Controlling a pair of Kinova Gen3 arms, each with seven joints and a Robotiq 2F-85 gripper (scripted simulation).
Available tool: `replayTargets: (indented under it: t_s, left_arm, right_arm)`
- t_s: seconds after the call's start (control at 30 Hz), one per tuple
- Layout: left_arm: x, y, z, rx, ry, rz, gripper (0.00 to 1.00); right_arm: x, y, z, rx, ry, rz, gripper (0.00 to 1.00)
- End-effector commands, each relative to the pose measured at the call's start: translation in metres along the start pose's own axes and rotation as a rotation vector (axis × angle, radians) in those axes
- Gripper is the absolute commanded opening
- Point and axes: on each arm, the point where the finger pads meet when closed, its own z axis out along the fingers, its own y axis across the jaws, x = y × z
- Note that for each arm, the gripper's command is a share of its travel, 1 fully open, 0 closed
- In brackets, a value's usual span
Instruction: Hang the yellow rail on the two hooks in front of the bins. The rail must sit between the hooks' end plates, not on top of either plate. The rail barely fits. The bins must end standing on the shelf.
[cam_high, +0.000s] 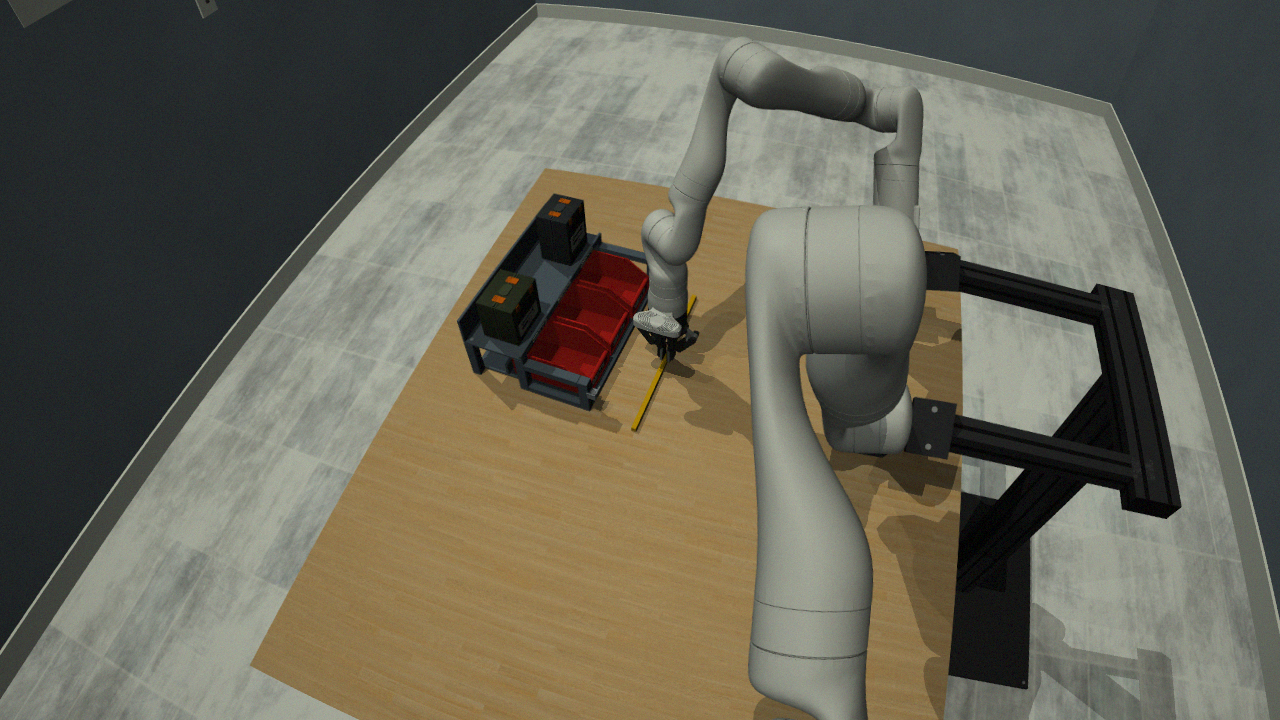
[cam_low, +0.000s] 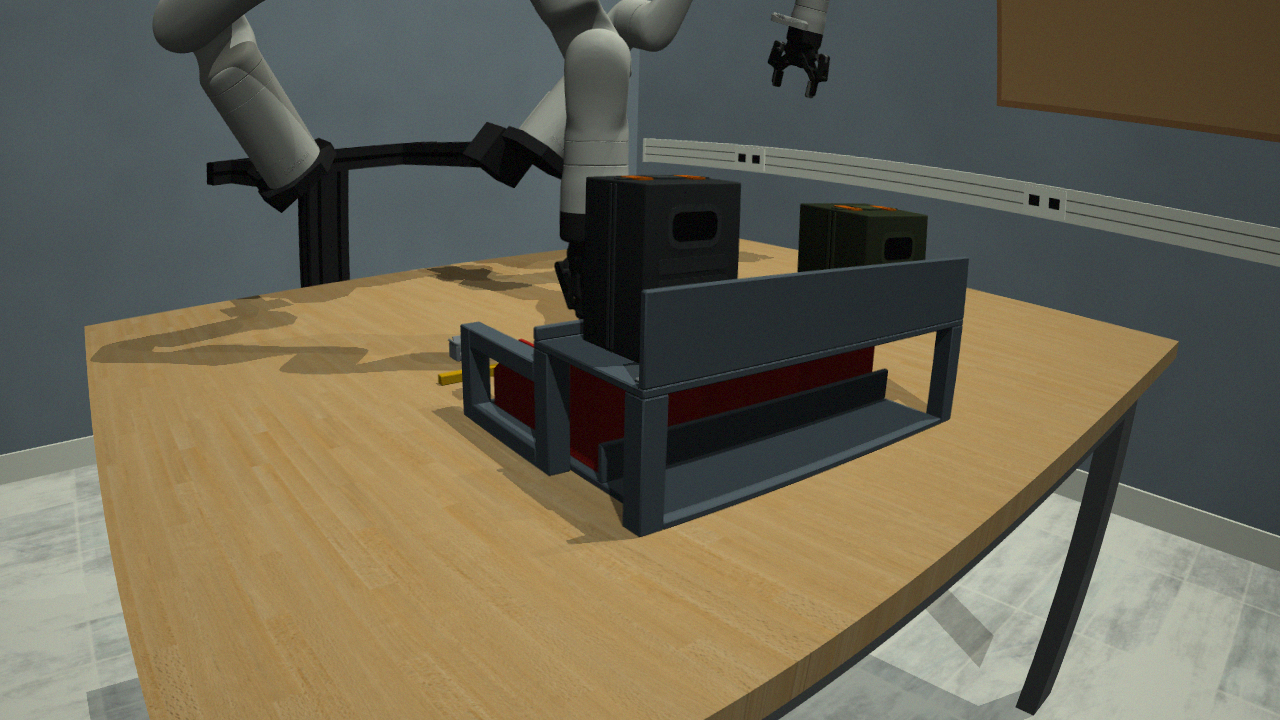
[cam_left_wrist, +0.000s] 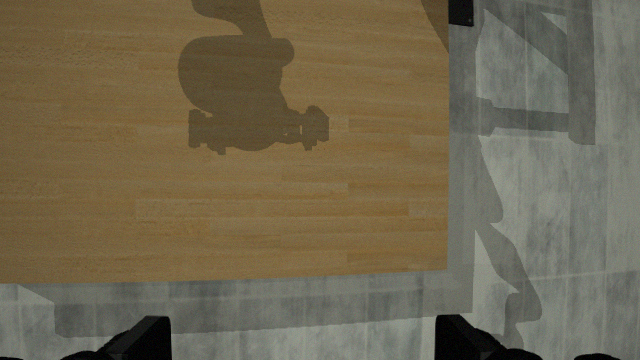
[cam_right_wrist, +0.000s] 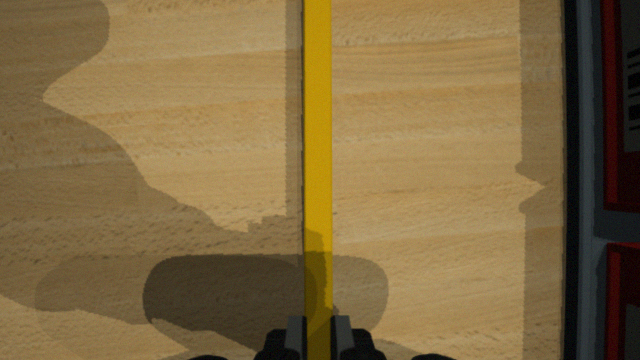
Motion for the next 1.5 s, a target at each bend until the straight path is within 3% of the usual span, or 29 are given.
replayTargets:
  t_s: [0.0,0.93,1.47]
  left_arm:
    - [0.001,-0.001,0.0,-0.002,0.006,0.015,1.0]
    - [0.001,-0.001,0.0,-0.002,0.006,0.015,1.0]
    - [0.001,-0.001,0.0,-0.002,0.006,0.015,1.0]
  right_arm:
    - [0.001,0.001,0.002,-0.003,0.004,-0.018,0.099]
    - [0.0,0.0,-0.007,-0.001,0.001,-0.018,0.099]
    - [0.0,0.0,-0.05,-0.001,0.001,-0.019,0.099]
